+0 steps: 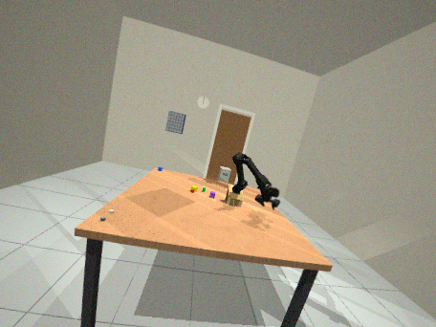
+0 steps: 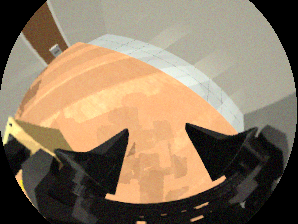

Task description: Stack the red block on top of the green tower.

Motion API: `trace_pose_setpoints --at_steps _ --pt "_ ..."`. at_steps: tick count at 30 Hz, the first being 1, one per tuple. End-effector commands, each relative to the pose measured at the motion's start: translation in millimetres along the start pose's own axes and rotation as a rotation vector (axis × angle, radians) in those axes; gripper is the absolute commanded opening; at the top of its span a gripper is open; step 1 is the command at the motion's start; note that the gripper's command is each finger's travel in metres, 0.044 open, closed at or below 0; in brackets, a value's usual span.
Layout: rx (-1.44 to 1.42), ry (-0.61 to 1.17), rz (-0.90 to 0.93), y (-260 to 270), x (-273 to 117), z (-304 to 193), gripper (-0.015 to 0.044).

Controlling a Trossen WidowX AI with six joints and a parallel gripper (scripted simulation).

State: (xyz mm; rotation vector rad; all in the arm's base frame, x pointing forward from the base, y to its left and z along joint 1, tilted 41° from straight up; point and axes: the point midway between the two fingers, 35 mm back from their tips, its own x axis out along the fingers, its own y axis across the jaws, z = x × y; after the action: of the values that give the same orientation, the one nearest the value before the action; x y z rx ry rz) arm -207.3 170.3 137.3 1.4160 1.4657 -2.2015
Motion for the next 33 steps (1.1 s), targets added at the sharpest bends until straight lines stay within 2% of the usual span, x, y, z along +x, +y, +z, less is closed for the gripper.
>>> trace_pose_setpoints --at_steps 1,2,17,33 --pt "0.002 0.001 0.000 0 0 -1 0.0426" --pt "0.008 0.004 -0.002 -1 0 -2 0.0440" --pt "0.352 0.193 -0.083 -19 -17 -91 0.0440" --pt "0.718 0.415 -0.207 -5 -64 -196 0.0440"
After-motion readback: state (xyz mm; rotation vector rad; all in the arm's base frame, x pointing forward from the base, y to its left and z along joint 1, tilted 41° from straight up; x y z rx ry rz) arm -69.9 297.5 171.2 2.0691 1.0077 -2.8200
